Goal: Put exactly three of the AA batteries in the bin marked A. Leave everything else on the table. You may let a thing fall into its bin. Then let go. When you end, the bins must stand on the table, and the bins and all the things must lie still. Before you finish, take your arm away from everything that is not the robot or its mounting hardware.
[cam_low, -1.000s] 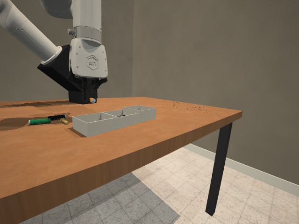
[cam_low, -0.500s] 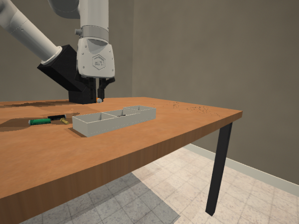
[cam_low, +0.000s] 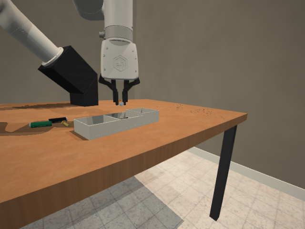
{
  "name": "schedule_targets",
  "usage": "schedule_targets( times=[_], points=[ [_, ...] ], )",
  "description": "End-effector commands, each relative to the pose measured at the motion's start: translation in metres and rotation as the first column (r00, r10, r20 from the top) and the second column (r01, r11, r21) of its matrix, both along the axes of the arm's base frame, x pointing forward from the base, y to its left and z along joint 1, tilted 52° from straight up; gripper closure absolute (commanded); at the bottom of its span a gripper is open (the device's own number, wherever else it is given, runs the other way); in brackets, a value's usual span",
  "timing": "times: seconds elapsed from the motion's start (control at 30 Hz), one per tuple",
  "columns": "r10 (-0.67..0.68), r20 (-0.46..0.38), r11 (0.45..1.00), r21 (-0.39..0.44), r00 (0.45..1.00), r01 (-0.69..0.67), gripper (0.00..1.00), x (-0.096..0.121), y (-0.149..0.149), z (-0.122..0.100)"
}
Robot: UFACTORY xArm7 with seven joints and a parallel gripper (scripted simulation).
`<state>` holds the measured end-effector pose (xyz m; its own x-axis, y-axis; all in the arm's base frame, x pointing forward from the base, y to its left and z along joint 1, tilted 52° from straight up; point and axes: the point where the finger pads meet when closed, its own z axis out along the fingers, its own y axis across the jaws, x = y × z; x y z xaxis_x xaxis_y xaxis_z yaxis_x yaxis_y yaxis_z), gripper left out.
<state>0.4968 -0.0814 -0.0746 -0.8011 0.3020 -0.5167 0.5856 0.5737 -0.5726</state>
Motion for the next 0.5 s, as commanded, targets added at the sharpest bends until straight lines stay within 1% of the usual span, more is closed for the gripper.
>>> schedule_targets(
  times=[0.0,0.17,0.37,0.43,0.47],
  points=[
    [-0.099,0.119,0.995,0.021,0.988,0.097,1.0,0.0059,0.0026,-0.0016],
    [-0.185,0.211,0.983,0.051,0.96,0.178,1.0,0.006,0.0025,-0.0016],
    [-0.286,0.315,0.958,0.095,0.905,0.269,1.0,0.006,0.0025,-0.0016],
    [-0.286,0.315,0.958,0.095,0.905,0.269,1.0,0.006,0.0025,-0.0016],
    [-0.333,0.362,0.943,0.12,0.871,0.31,1.0,0.006,0.0025,-0.0016]
  ],
)
